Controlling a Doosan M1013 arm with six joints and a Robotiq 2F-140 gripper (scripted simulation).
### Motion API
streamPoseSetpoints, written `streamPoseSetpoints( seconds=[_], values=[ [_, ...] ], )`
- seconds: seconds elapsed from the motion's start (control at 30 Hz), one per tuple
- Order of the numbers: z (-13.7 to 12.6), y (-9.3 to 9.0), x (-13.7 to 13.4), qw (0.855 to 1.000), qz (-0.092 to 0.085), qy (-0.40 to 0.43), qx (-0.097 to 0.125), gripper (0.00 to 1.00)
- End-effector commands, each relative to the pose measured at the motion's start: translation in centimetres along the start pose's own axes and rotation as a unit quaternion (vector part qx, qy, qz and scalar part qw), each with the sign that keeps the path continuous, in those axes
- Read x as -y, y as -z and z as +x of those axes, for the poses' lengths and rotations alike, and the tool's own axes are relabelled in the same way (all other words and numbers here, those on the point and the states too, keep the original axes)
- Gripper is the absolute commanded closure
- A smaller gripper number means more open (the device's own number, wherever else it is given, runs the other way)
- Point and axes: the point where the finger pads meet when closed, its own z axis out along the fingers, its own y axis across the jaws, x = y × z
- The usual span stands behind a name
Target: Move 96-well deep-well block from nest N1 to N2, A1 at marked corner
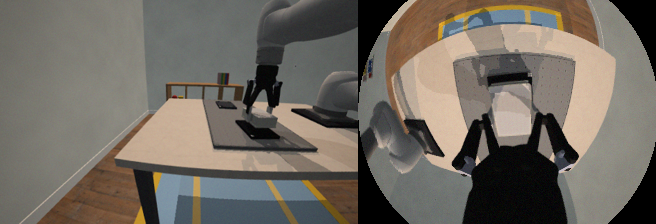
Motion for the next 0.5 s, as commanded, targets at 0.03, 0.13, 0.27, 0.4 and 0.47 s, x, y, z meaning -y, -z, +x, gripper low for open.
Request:
streamPoseSetpoints(
  seconds=[0.03,0.13,0.27,0.4,0.47],
  values=[
    [0.0,0.5,0.0,1.0,0.0,0.0,0.0,1.0],
    [0.0,1.0,0.0,1.0,0.0,0.0,0.0,1.0],
    [0.0,1.4,0.0,1.0,0.0,0.0,0.0,1.0],
    [0.0,2.0,0.0,1.0,0.0,0.0,0.0,1.0],
    [0.0,2.4,0.0,1.0,0.0,0.0,0.0,1.0]
  ],
)
